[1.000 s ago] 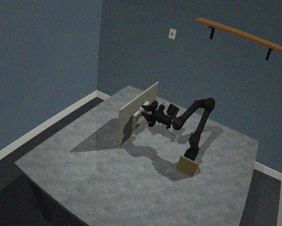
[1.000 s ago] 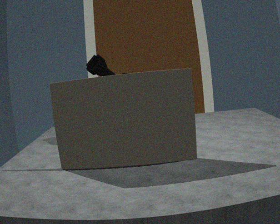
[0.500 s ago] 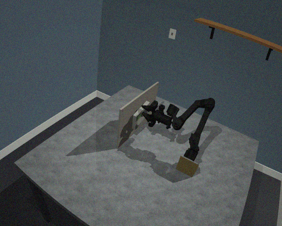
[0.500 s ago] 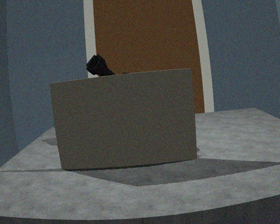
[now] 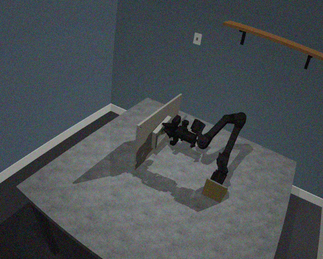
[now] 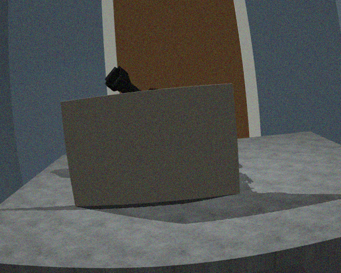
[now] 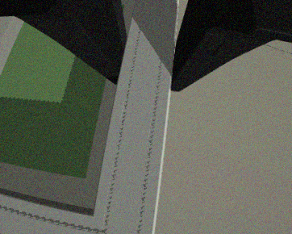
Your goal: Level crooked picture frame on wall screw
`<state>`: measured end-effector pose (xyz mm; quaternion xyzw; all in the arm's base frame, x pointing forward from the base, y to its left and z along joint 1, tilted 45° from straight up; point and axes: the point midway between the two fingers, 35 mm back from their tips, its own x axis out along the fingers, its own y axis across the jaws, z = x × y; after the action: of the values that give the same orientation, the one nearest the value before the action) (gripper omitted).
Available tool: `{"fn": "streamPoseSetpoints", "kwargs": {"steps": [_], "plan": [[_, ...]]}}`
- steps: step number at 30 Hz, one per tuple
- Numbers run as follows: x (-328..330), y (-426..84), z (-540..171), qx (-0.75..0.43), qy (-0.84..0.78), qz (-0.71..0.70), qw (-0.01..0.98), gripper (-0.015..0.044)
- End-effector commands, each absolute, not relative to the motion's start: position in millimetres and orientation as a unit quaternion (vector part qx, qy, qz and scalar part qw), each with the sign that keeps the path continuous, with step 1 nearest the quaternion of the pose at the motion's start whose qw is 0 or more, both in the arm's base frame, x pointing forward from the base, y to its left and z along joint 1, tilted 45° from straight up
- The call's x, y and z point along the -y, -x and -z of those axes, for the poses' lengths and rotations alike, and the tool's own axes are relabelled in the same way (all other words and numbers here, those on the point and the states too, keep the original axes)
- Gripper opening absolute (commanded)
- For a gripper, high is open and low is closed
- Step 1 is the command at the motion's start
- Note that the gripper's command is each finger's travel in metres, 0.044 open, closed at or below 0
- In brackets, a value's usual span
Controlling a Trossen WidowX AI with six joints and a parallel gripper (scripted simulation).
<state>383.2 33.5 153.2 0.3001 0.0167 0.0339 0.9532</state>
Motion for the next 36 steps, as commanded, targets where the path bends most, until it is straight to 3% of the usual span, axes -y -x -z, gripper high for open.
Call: {"fn": "streamPoseSetpoints", "kwargs": {"steps": [1,36], "plan": [[-33.5,-383.4,-152.8,-0.017,-0.298,-0.034,0.954,0.0000],[-40.4,-382.9,-158.0,-0.017,-0.298,-0.034,0.954,0.0000]]}}
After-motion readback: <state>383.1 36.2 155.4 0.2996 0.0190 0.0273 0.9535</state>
